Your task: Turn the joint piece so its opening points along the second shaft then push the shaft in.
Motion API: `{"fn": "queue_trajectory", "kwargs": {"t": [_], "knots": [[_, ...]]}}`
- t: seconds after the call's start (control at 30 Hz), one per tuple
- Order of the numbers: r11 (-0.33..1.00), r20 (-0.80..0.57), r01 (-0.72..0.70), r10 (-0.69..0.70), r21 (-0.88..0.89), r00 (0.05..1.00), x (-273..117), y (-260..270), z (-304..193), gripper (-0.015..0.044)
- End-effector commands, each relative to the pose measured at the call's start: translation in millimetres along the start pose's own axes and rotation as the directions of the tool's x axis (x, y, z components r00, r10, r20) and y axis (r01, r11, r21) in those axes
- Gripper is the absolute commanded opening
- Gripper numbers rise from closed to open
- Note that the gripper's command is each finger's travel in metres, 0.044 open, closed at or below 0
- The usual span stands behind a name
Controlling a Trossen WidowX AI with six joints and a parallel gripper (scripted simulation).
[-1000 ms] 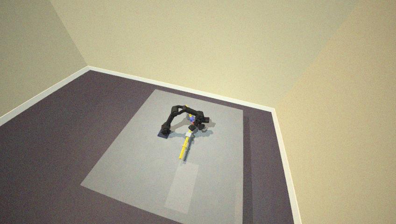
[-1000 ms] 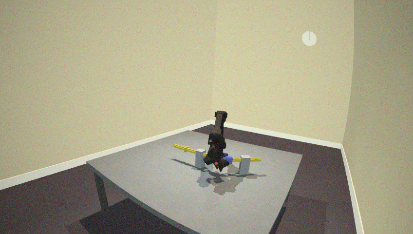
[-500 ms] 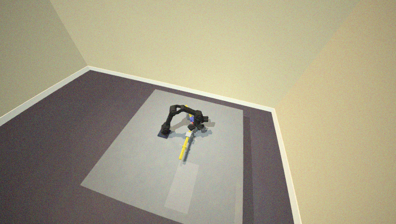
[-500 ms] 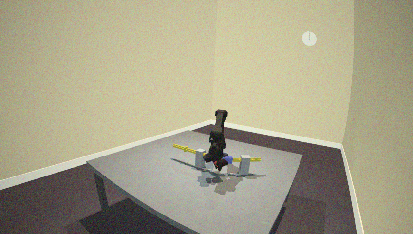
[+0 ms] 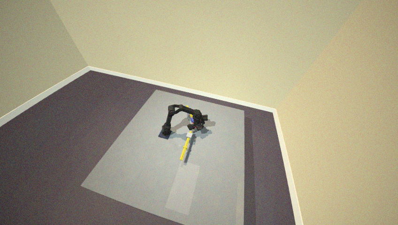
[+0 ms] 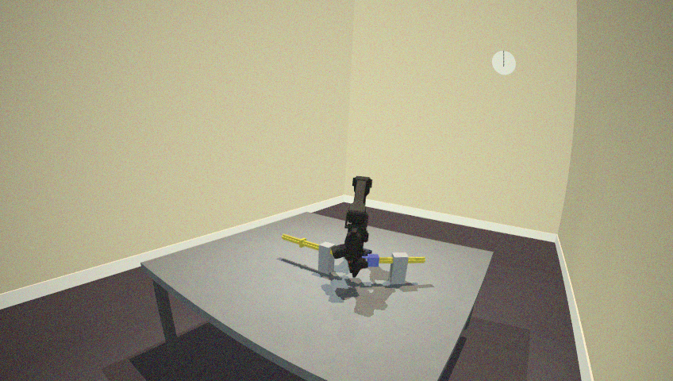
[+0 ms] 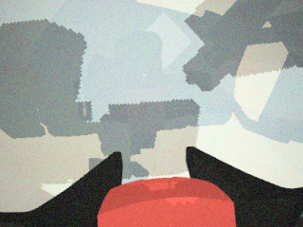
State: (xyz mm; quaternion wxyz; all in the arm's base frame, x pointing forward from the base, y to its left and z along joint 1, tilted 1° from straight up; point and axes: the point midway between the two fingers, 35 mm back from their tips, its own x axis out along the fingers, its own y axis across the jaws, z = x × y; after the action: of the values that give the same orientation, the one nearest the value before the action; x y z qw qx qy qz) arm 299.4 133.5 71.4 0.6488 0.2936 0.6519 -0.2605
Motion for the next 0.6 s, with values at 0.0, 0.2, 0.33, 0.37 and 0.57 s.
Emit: {"fn": "queue_trajectory", "kwargs": {"t": [0.0, 0.2, 0.33, 0.37, 0.57], "knots": [[0.998, 0.044, -0.001, -0.001, 0.062, 0.999, -1.8, -2.6, 1.1, 0.0000], [0.990, 0.100, 0.002, -0.016, 0.140, 0.995, -4.2, -6.0, 2.3, 0.0000], [0.981, 0.136, 0.004, -0.031, 0.193, 0.990, -5.8, -8.4, 2.9, 0.0000], [0.979, 0.145, 0.005, -0.035, 0.206, 0.989, -6.2, -9.0, 3.0, 0.0000], [0.959, 0.196, 0.008, -0.066, 0.284, 0.978, -8.6, -13.0, 3.4, 0.0000]]}}
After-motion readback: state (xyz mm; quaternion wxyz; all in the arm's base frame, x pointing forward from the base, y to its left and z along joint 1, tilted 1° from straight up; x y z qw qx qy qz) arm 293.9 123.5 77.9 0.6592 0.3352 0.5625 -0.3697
